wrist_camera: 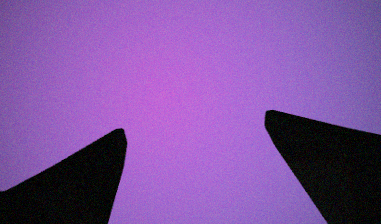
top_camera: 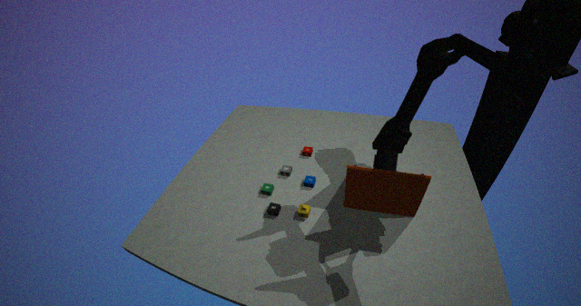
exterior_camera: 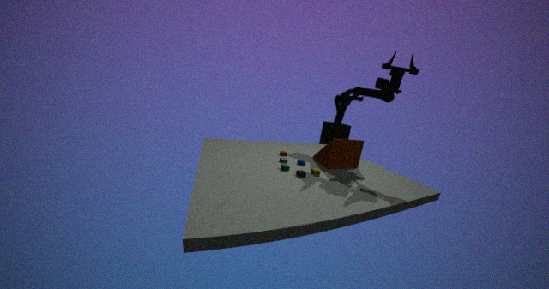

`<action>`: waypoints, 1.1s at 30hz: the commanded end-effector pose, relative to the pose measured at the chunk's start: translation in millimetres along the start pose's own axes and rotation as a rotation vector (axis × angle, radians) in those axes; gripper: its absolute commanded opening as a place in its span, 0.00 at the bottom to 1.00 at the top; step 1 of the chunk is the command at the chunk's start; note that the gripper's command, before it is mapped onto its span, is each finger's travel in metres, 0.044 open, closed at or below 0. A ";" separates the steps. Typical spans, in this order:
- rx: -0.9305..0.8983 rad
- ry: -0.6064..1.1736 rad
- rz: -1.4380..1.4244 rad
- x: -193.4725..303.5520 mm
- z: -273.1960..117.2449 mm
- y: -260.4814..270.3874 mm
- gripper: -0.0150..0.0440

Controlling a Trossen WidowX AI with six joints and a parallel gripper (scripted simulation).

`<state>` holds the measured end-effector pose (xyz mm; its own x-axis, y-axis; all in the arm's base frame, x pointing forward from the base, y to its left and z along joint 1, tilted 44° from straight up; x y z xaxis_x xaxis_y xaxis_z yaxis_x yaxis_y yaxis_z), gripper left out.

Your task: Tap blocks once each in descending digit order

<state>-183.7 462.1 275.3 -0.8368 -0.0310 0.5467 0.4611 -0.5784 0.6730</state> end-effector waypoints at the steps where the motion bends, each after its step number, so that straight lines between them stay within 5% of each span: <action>1: 0.000 -0.005 -0.020 -2.6 1.7 0.6 0.93; 17: 0.388 -0.477 -0.971 -221.3 86.7 62.7 0.93; 33: 1.150 -0.908 -1.477 -410.7 32.9 196.6 0.93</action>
<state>227.7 422.5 205.7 -0.4944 0.5055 -0.7071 -0.1055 0.7726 0.6260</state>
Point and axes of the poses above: the point midway between the two fingers, 35 mm back from their tips, its own z axis out along the fingers, its own y axis across the jaws, x = y × z, the point moved 8 cm from there along -z, back along the fingers, and after that the axes turned 8 degrees about -z, right-handed, at the moved point
